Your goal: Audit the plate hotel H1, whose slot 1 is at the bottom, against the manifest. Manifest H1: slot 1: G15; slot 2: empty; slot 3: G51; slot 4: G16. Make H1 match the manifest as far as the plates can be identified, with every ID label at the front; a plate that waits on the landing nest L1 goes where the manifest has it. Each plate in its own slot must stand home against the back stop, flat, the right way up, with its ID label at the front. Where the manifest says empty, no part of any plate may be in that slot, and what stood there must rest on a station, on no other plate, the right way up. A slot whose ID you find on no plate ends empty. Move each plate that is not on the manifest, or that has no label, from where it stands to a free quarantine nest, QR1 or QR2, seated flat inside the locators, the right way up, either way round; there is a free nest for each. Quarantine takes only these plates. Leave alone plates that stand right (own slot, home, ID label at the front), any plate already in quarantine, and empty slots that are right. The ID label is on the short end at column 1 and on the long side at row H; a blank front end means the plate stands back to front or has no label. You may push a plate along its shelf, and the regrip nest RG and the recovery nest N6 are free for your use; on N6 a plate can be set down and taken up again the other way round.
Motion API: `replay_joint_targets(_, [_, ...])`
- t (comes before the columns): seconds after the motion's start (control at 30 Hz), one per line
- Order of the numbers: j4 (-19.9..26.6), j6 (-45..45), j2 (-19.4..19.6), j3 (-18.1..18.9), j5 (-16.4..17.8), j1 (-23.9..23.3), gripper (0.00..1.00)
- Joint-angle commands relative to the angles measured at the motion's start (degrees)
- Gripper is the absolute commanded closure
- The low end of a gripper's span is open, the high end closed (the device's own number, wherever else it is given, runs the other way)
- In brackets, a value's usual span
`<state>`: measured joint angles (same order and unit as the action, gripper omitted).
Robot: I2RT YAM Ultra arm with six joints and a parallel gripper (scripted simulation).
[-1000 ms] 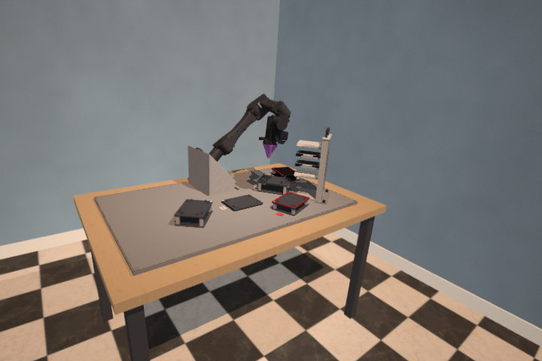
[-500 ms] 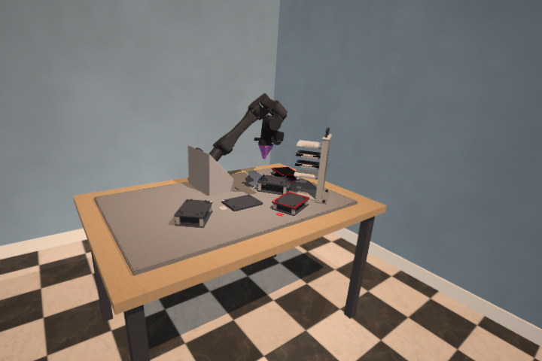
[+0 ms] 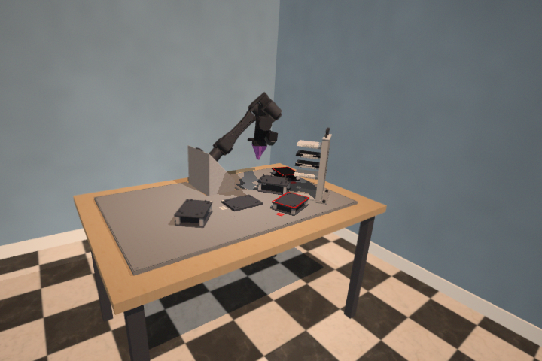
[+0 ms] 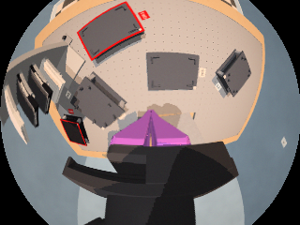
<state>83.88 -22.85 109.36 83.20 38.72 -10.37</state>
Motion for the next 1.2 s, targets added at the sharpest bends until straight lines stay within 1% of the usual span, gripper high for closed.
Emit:
replay_joint_targets(0.0, [-0.76,-2.53,1.56,1.98,-0.57,-1.85,1.0])
replay_joint_targets(0.07, [-1.18,-3.4,2.4,2.09,-0.84,-2.58,1.0])
replay_joint_targets(0.1, [0.51,-4.85,3.28,2.16,0.44,-3.31,1.0])
replay_joint_targets(0.2, [-1.12,-6.25,4.55,2.32,-0.7,-4.42,1.0])
replay_joint_targets(0.33, [-1.53,-7.97,6.35,2.65,-1.27,-5.86,1.0])
replay_joint_targets(0.37, [0.21,-9.58,7.3,2.73,0.15,-6.66,1.0])
replay_joint_targets(0.43, [-0.38,-10.5,8.17,2.85,-0.41,-7.38,1.0])
replay_joint_targets(0.5, [-0.38,-10.5,8.17,2.85,-0.41,-7.38,1.0])
replay_joint_targets(0.57, [-1.47,-11.42,9.13,3.11,-1.2,-8.1,1.0])
replay_joint_targets(0.73, [-2.05,-13.42,11.19,3.37,-2.01,-9.89,1.0])
replay_joint_targets(0.77, [-0.81,-14.92,12.08,3.45,-0.71,-10.63,1.0])
replay_joint_targets(0.8, [-0.68,-15.63,12.63,3.51,-0.67,-11.09,1.0])
replay_joint_targets(0.87, [-1.89,-16.49,13.5,3.68,-1.65,-11.79,1.0])
replay_joint_targets(0.93, [-2.15,-17.28,14.37,3.84,-2.07,-12.49,1.0])
replay_joint_targets(0.97, [-0.23,-17.67,14.69,4.38,-2.19,-12.85,1.0])
replay_joint_targets(1.07, [0.28,-18.06,14.95,4.93,-2.37,-13.22,1.0])
replay_joint_targets(1.17, [1.82,-19.21,15.76,6.62,-2.9,-14.28,1.0])
